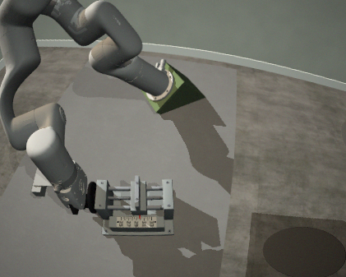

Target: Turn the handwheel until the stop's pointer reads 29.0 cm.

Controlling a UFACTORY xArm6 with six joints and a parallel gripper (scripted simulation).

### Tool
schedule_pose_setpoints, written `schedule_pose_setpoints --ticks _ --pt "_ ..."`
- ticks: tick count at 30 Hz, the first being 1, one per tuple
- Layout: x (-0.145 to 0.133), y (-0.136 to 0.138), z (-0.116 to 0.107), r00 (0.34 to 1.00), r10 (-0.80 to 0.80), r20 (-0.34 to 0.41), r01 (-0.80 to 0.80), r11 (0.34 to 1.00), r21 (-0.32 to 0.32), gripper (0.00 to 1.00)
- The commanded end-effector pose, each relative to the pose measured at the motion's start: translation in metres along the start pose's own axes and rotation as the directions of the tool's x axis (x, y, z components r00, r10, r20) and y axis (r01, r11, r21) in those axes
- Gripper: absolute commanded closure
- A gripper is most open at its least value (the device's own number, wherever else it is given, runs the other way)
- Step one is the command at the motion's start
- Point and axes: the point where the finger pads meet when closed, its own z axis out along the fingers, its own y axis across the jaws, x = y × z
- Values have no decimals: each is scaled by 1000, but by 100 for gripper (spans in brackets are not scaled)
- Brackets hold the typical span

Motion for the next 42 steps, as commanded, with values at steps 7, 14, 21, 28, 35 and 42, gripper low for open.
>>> schedule_pose_setpoints --ticks 7,14,21,28,35,42 --pt "0 16 -5 1000 0 0 0 1000 2 94" --pt "0 25 -15 1000 0 0 0 1000 2 94" --pt "0 29 -24 1000 0 0 0 1000 2 94" --pt "0 29 -37 1000 0 0 0 1000 2 94" --pt "0 25 -46 1000 0 0 0 1000 2 94" --pt "0 16 -56 1000 0 0 0 1000 2 94"
